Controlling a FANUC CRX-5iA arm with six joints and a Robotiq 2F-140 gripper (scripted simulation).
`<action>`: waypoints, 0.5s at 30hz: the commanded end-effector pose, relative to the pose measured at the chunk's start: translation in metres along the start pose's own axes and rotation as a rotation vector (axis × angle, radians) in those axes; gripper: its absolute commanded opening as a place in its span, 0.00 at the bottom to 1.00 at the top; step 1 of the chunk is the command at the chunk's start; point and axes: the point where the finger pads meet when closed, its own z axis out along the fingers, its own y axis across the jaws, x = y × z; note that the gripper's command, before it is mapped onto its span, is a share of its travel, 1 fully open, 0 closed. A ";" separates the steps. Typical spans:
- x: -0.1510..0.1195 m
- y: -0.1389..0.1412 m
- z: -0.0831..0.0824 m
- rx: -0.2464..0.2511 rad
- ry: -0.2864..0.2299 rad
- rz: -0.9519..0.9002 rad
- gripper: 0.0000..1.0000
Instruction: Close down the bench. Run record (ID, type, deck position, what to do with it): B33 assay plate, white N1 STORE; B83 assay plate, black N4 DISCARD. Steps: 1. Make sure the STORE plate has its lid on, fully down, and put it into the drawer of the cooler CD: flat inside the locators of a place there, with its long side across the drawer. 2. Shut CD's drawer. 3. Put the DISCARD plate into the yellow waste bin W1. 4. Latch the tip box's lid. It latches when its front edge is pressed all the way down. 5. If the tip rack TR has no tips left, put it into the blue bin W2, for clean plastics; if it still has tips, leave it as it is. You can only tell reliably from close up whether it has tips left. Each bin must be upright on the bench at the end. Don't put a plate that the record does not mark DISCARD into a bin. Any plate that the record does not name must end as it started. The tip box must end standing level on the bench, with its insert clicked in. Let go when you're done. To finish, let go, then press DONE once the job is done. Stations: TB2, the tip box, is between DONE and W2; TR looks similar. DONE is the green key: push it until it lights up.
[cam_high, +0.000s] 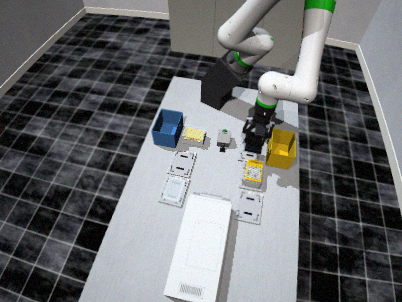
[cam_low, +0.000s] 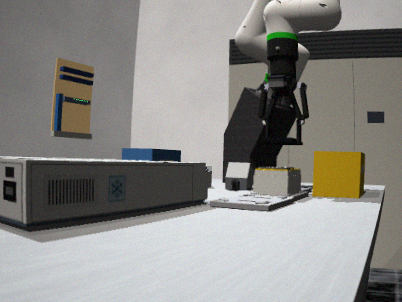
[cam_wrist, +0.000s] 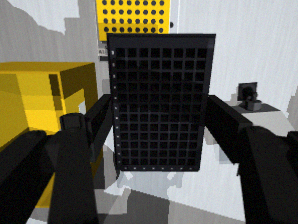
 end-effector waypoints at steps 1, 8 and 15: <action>-0.002 -0.008 -0.001 -0.001 0.002 0.000 0.10; -0.007 -0.021 0.000 -0.001 0.002 0.000 0.10; -0.013 -0.039 0.000 -0.001 0.002 0.000 0.10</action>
